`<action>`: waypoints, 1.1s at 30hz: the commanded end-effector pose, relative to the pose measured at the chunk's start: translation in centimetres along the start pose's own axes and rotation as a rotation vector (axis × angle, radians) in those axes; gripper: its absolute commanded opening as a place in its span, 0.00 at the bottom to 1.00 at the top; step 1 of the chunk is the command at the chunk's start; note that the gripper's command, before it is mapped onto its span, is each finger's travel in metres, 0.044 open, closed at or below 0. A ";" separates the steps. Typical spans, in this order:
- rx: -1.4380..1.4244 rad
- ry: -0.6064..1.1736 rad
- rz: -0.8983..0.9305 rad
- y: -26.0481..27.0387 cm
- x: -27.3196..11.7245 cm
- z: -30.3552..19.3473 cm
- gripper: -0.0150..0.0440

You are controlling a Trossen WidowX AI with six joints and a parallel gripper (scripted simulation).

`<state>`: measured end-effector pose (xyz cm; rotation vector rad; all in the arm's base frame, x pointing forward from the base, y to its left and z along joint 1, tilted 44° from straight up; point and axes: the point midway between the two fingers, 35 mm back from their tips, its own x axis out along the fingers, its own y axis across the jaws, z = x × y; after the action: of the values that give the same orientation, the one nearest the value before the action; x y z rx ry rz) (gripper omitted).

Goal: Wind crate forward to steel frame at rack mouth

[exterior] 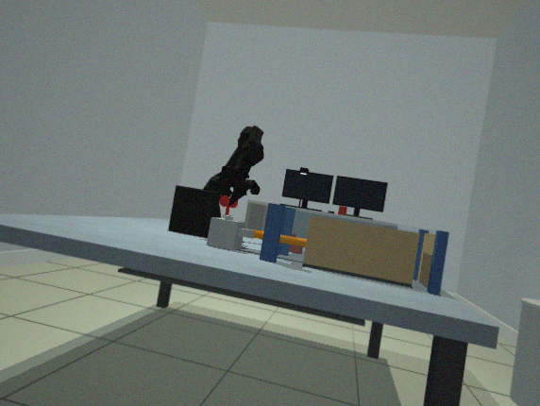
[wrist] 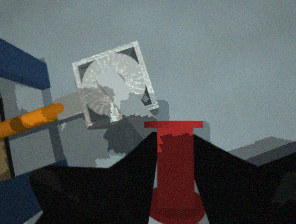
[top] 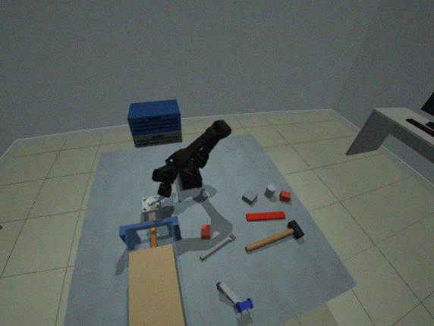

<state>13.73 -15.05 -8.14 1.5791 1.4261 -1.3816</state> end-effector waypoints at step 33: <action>0.001 -0.011 -0.013 -3.0 2.1 4.1 0.25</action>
<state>9.78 -17.25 -10.09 1.5649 1.4205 -1.3987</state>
